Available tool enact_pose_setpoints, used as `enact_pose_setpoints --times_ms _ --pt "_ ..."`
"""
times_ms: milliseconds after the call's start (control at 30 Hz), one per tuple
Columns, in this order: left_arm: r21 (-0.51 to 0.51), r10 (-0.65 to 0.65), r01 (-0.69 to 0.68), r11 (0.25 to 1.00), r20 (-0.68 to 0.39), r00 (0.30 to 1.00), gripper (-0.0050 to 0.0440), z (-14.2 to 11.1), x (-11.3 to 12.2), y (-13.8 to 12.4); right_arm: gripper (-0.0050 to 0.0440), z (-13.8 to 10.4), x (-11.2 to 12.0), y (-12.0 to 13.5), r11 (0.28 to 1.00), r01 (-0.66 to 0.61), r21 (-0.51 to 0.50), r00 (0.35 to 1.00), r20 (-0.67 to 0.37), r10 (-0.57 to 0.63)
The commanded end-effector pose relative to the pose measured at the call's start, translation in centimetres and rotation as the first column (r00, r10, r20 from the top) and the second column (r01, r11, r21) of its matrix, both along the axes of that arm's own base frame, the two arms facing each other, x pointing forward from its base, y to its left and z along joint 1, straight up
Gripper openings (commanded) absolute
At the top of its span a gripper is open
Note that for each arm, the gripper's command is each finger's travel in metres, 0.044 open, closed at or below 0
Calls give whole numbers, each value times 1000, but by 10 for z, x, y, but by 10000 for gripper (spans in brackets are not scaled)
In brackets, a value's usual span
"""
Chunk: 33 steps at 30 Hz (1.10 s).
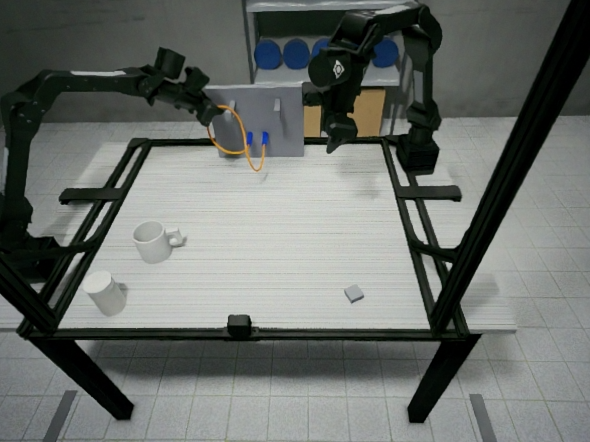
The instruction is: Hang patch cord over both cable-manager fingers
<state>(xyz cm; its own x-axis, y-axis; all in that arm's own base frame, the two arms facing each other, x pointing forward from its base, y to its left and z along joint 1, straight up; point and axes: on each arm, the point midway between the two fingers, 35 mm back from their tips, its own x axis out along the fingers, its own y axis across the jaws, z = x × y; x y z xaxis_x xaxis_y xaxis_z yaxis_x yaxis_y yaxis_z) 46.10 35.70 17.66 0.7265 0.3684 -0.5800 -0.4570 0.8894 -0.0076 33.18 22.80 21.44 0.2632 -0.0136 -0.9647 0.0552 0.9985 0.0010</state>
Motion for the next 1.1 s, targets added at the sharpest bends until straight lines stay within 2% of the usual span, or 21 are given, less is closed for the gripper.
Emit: enact_pose_setpoints --times_ms 0,1067 --pt "35 -7 6 999 34 999 25 24 -4 -2 440 9 -2 -2 1000 2 17 1000 18 -3" --pt "37 -11 9 999 32 999 25 20 -5 -1 440 9 -2 -2 1000 2 17 1000 18 -3"
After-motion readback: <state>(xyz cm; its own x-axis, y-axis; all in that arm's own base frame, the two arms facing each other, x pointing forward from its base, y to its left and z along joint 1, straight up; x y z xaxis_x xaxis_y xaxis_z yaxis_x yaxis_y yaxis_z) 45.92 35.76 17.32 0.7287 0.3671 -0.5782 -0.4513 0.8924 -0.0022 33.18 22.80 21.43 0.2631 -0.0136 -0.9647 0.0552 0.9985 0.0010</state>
